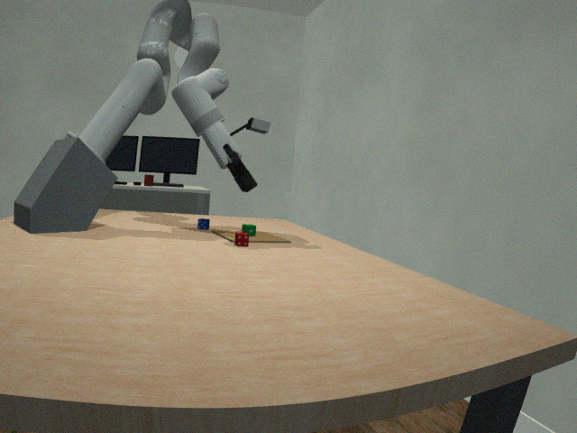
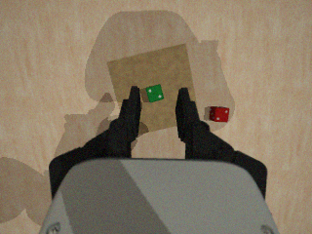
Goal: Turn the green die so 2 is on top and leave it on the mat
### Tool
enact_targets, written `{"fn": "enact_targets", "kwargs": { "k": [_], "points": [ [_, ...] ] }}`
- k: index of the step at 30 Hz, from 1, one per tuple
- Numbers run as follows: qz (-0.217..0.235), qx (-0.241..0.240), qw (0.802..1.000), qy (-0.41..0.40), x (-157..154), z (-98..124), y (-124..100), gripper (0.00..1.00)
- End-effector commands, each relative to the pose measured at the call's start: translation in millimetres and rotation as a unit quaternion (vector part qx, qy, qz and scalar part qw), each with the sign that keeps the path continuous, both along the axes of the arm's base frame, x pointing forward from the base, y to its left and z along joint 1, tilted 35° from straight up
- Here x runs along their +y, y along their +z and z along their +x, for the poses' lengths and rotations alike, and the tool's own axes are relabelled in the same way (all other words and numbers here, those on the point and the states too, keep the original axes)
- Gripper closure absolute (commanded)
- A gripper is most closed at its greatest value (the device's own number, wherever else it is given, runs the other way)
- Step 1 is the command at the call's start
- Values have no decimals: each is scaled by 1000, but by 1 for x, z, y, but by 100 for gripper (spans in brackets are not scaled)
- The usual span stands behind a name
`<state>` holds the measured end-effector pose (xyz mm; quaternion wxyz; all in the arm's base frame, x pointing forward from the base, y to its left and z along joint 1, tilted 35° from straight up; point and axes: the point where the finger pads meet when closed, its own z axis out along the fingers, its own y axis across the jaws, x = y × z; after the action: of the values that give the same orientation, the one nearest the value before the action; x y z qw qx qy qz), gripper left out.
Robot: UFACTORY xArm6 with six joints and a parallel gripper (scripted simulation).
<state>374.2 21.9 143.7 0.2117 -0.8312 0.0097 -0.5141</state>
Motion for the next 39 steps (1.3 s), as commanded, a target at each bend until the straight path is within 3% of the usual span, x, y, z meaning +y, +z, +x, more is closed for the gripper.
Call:
{"fn": "enact_targets", "kwargs": {
  "k": [1, 22, 31, 38, 39],
  "points": [
    [-6, 78, 996, 35, 3, 4, 4, 58],
    [-45, 236, 966, 97, -4, 17, 22, 58],
    [-56, 286, 949, 118, -4, 21, 27, 58],
    [-59, 297, 946, 120, -6, 21, 27, 58],
    [-59, 297, 946, 120, -6, 21, 27, 0]
  ]
}}
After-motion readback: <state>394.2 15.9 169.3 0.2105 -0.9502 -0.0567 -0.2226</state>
